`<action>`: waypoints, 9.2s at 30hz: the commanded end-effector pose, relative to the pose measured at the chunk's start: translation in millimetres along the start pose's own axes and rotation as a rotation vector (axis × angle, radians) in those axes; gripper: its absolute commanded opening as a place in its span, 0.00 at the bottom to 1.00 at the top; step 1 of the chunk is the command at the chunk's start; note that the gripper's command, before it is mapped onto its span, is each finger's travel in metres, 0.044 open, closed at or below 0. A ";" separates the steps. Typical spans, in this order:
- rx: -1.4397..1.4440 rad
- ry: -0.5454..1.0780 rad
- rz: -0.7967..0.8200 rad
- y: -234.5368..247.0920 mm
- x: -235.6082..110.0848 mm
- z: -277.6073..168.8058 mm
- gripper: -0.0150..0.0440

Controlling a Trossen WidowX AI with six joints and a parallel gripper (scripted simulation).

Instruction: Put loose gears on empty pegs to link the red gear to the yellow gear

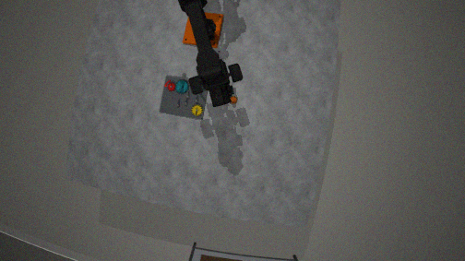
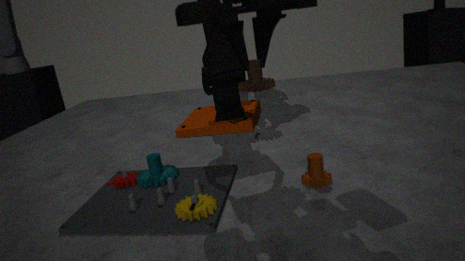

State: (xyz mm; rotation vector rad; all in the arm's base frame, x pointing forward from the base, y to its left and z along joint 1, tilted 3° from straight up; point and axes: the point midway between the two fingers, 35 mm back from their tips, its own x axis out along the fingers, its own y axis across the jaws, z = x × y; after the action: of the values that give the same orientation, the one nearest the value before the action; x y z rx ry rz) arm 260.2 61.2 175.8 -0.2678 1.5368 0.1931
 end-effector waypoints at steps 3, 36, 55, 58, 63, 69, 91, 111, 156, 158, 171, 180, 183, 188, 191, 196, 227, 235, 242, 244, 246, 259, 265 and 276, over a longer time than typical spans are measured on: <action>-0.001 0.005 0.005 -11.5 7.8 3.0 0.25; -0.013 0.001 -0.004 -82.2 41.5 8.9 0.25; -0.020 0.001 -0.011 -124.3 61.6 1.8 0.25; -0.021 0.001 -0.012 -131.0 64.8 0.0 0.25; -0.022 0.002 -0.014 -142.0 70.1 -3.5 0.25; -0.023 0.002 -0.015 -147.4 72.1 -5.5 0.25; -0.180 0.003 -0.015 -147.4 68.8 -5.6 0.25; -0.447 0.005 -0.014 -147.6 86.5 -6.1 0.25; -0.455 0.006 -0.014 -148.1 118.8 -6.5 0.25; -0.477 0.006 -0.014 -148.5 119.4 -6.5 0.25; -0.369 0.005 -0.014 -148.3 120.0 -5.4 0.43; -0.294 0.004 -0.014 -148.3 100.5 -4.8 0.49; -0.288 0.004 -0.014 -147.8 81.1 -5.0 0.49; -0.284 0.000 -0.016 -146.2 80.7 -3.1 0.54; -0.151 -0.006 -0.015 -122.3 81.6 14.6 0.67; 0.140 -0.014 -0.009 -66.4 82.7 44.4 0.89; 0.732 -0.003 0.006 44.8 87.5 70.4 1.00; 0.732 -0.003 0.006 44.9 104.3 70.5 1.00; 0.732 -0.003 0.006 45.1 113.1 70.8 1.00; 0.732 -0.003 0.006 45.2 116.3 70.9 1.00; 0.732 -0.003 0.006 45.3 119.6 70.9 1.00; 0.732 -0.003 0.005 45.7 131.5 70.6 1.00; 0.732 -0.003 0.005 45.7 131.5 70.6 0.82; 0.732 -0.003 0.005 45.7 131.5 70.6 0.37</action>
State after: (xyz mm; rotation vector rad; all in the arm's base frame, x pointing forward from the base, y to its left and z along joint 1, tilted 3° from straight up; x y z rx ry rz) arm 318.4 119.1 43.7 0.3118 1.5022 -0.3658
